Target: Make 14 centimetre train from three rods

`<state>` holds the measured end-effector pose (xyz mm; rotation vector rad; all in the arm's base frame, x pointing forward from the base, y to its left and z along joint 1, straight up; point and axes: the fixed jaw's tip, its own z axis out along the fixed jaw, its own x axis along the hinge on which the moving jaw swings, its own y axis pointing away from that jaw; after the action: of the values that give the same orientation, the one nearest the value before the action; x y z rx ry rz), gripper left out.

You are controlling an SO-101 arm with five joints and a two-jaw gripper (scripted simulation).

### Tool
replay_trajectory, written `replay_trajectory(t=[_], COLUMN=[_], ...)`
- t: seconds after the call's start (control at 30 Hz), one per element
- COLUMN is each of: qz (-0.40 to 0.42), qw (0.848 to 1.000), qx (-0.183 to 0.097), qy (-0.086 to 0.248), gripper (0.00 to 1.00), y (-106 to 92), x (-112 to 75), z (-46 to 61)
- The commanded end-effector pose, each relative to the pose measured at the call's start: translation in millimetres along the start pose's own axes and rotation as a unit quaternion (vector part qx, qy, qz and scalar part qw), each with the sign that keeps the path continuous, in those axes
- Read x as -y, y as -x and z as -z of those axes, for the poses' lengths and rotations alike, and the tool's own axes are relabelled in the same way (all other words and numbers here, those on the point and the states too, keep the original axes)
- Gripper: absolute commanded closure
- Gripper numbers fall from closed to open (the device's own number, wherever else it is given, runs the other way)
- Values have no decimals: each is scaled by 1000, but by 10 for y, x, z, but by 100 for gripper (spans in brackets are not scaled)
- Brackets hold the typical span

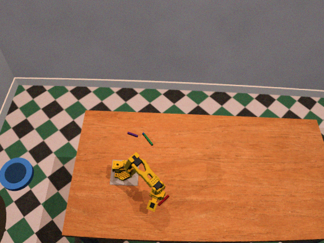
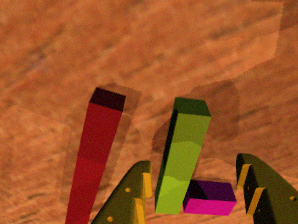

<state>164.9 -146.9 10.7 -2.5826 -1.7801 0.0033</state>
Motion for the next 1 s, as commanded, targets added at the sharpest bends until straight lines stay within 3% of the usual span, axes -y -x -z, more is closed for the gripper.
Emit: replay_trajectory(t=[0.0,0.2,0.23,0.97], qz=[-9,-9,-9,-9], qw=[1000,1000,1000,1000], qx=[-4,-4,-6,-6], qy=[-10,-10,-13,-13], gripper=[81,81,81,82], y=[9,8,-3,-3], x=[39,40,65,65], z=[-80,-89,-129,-129])
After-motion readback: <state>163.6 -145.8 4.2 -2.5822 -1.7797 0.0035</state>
